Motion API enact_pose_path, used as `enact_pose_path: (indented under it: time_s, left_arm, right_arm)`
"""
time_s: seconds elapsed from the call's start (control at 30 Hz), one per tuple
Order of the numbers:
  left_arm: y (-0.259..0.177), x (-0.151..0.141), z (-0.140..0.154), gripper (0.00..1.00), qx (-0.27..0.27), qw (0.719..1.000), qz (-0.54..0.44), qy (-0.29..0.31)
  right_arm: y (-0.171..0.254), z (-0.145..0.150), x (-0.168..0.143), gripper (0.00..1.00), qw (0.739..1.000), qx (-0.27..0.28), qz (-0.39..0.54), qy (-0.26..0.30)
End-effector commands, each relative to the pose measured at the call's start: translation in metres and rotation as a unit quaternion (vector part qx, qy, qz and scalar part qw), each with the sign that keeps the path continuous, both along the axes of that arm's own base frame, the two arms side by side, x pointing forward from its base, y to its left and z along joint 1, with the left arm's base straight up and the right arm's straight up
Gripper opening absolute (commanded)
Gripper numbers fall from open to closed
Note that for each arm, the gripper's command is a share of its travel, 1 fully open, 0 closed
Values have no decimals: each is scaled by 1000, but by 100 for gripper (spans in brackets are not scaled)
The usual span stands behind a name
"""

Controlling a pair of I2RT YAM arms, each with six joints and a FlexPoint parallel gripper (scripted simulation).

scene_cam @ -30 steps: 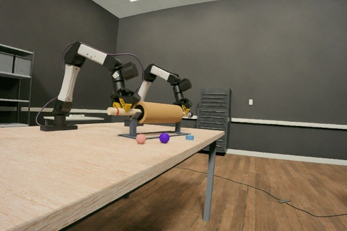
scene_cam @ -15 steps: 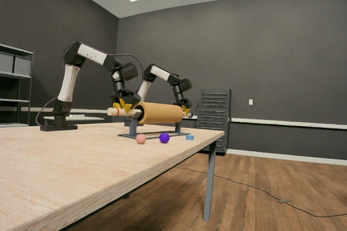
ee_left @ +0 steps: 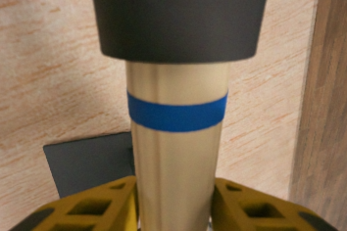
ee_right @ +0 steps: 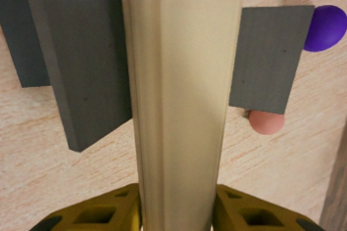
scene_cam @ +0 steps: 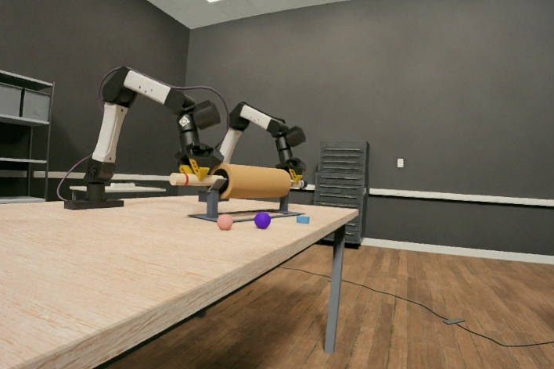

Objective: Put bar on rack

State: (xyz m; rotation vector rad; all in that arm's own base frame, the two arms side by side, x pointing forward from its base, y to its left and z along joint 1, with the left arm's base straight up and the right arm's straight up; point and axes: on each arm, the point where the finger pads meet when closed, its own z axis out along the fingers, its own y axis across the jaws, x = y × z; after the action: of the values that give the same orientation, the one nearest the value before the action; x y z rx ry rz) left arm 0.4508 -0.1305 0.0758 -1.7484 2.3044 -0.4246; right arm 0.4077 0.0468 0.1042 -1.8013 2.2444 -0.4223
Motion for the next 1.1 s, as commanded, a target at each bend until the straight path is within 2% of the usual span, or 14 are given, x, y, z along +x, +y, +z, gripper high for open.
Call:
enact_pose_path:
  time_s: [0.0, 0.23, 0.27, 0.3, 0.67, 0.73, 0.9, 0.93, 1.07]
  left_arm:
    - [-2, 9, 12, 22, -6, 1000, 0, -25]
    - [-2, 9, 12, 100, -6, 1000, 0, -25]
    - [-2, 9, 12, 100, -6, 1000, 0, -25]
    - [-3, 12, 26, 100, -11, 999, 0, -45]
    - [0, 0, 36, 100, -14, 998, 0, -57]
    - [0, -4, 37, 100, -12, 999, -1, -52]
    - [2, -5, 58, 100, -15, 998, 1, -60]
    - [2, -5, 58, 100, -15, 998, 1, -59]
    - [-2, -2, 47, 100, -10, 999, 0, -44]
  right_arm:
    - [-1, 8, 8, 21, 1000, -3, -1, -22]
    - [-1, 8, 8, 98, 1000, -3, -1, -22]
    - [-1, 8, 8, 100, 1000, -3, -1, -22]
    - [-1, 17, 10, 100, 999, -4, -2, -38]
    - [4, 27, -3, 100, 999, -2, -4, -48]
    - [5, 39, -3, 100, 999, -1, -5, -53]
    - [6, 50, -6, 100, 998, 0, -4, -57]
    - [4, 43, -4, 100, 999, -2, -6, -47]
    - [4, 50, -3, 100, 999, -4, -3, -47]
